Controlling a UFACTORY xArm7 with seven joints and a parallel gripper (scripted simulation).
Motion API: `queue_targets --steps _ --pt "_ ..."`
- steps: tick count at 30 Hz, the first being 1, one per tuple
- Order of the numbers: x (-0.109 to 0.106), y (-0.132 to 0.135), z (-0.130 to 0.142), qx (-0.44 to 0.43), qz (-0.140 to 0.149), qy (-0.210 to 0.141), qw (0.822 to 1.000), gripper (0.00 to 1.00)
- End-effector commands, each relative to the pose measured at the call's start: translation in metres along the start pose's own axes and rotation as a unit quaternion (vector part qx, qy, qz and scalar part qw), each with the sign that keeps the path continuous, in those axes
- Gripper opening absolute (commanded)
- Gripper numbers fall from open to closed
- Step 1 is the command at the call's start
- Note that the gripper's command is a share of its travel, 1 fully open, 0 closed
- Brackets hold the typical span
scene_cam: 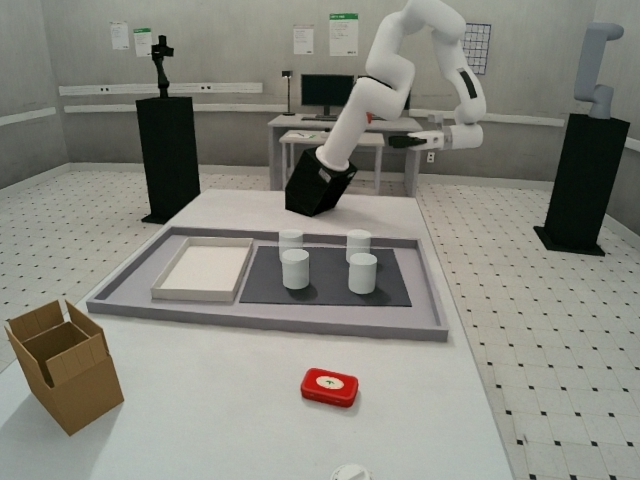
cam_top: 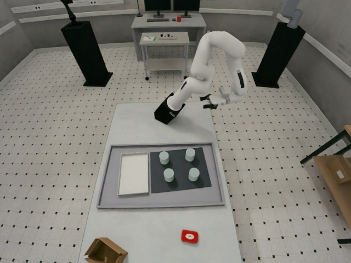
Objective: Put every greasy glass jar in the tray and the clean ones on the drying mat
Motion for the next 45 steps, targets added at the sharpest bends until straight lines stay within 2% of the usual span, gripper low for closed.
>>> queue_targets --steps 1,16,20,35,45 --pt "0.0 0.0 0.0 0.0 0.0 -0.001 1.0 1.0" --pt "-0.014 -0.02 0.014 -0.107 0.053 -0.043 0.992 1.0" --pt "-0.015 -0.023 0.016 -0.121 0.059 -0.05 0.99 1.0" --pt "-0.024 -0.045 0.027 -0.206 0.094 -0.096 0.969 1.0" --pt "-0.029 -0.063 0.035 -0.266 0.113 -0.135 0.948 1.0"
Point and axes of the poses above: the point where the finger pads meet when closed, its own x axis out along the fingers, its own y axis across the jaws, z = x × y, the point moved 1 cm from there along -x, back along the fingers, and after that the axes turned 6 degrees about x, right-handed, at the moved point
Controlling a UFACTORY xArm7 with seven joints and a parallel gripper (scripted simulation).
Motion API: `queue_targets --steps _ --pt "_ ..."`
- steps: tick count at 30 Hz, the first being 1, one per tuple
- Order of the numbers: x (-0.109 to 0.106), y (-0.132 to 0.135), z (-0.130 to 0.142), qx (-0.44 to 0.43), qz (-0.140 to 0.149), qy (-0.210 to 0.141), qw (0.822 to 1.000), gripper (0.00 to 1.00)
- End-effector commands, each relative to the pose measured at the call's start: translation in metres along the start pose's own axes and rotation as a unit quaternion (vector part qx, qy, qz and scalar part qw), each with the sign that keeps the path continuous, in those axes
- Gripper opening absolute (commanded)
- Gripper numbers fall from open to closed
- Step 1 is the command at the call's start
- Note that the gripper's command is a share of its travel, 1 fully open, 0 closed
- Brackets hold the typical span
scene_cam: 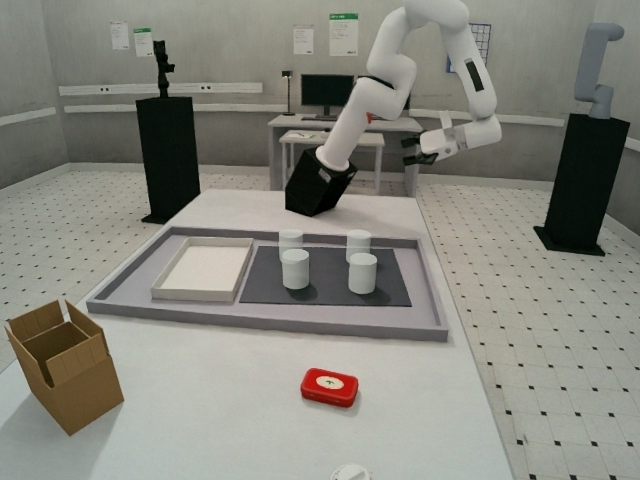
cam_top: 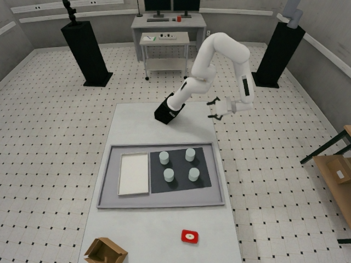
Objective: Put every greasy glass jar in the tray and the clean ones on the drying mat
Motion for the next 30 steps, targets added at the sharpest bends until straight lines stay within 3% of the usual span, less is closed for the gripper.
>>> queue_targets --steps 1,30 --pt "-0.004 -0.009 0.0 -0.03 0.007 -0.019 0.999 1.0" --pt "-0.017 -0.063 -0.01 -0.177 0.021 -0.118 0.977 1.0"
Point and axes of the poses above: the point where the finger pads meet when closed, its own x axis out along the fingers, its own y axis across the jaws, z = x × y, the point moved 1 cm from there along -x, back along the fingers, and after that the axes turned 6 degrees about x, right-handed, at the moved point
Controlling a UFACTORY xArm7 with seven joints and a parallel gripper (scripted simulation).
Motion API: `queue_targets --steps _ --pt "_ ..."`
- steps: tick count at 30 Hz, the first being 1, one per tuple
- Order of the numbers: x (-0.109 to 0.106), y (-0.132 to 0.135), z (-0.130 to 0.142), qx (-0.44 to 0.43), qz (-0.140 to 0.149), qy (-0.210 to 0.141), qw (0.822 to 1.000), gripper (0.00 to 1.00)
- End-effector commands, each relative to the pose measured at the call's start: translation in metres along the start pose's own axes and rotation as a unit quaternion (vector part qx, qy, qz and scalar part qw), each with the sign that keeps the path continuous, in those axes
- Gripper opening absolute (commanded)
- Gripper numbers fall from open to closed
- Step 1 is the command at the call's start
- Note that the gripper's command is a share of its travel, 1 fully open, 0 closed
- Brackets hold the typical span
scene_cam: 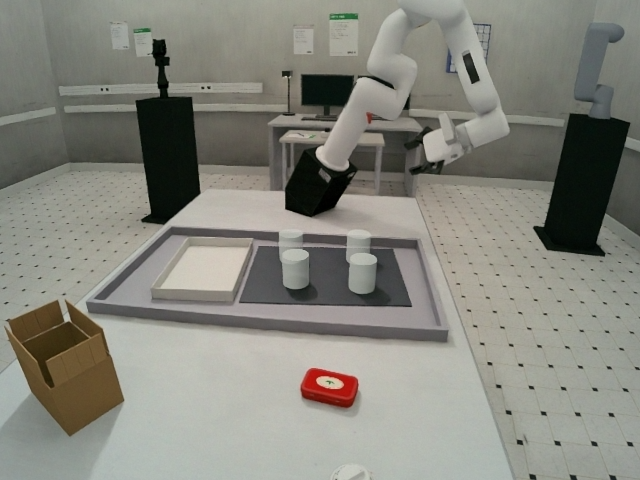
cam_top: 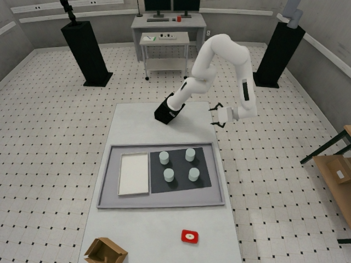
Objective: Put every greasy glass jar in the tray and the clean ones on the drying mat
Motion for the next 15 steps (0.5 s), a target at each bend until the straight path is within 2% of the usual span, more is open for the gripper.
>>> queue_targets --steps 1,15 --pt "-0.003 -0.009 -0.005 -0.025 -0.001 -0.018 1.0 1.0" --pt "-0.009 -0.033 -0.023 -0.092 -0.01 -0.061 0.994 1.0"
Point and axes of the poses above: the point where the finger pads meet when closed, its own x axis out along the fingers, its own y axis across the jaws, z = x × y, the point moved 1 cm from there along -x, back along the fingers, and after that the axes turned 6 degrees about x, right-handed, at the moved point
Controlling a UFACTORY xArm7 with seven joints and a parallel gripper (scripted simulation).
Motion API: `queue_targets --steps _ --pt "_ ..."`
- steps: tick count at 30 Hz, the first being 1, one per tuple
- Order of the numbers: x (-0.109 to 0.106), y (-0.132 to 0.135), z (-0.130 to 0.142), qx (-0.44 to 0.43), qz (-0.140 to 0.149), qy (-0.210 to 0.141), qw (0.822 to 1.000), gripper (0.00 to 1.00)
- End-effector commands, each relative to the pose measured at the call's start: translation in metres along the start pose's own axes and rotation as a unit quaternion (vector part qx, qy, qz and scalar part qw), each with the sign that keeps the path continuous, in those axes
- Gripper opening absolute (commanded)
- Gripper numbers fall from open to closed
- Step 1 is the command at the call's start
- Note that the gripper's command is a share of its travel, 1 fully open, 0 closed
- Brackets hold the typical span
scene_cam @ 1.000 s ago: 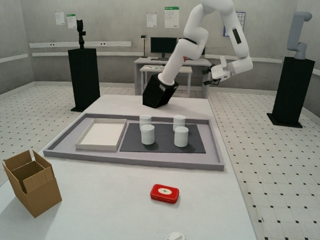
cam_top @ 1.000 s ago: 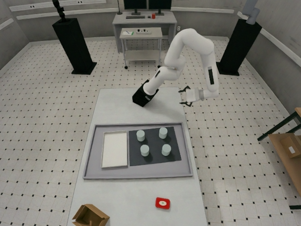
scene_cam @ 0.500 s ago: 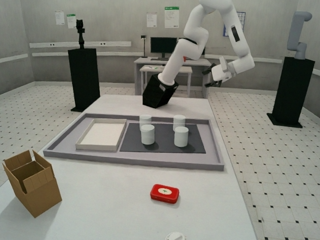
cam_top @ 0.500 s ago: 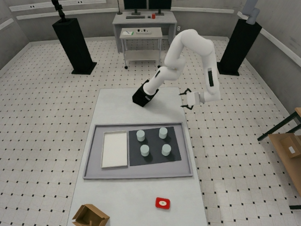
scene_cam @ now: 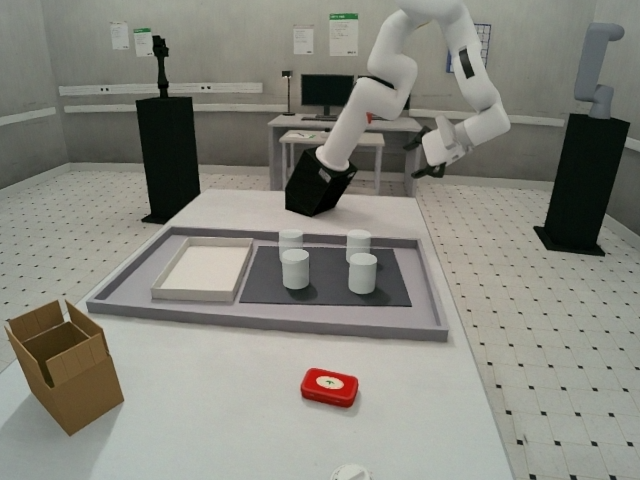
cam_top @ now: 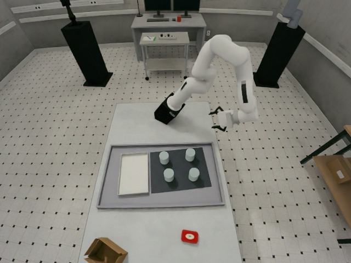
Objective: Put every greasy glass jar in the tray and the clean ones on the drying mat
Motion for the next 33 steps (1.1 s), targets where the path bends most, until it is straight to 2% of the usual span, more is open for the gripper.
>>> queue_targets --steps 1,11,33 --pt "-0.003 -0.008 -0.008 -0.023 -0.005 -0.016 1.0 1.0" --pt "-0.007 -0.024 -0.028 -0.075 -0.019 -0.047 0.996 1.0" --pt "-0.009 -0.051 -0.07 -0.164 -0.054 -0.091 0.981 1.0"
Point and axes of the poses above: the point where the finger pads meet when closed, its own x axis out along the fingers, its own y axis across the jaws, z = x × y, the point moved 1 cm from there along -x, back along the fingers, and after that the axes turned 6 degrees about x, right-handed, at the moved point
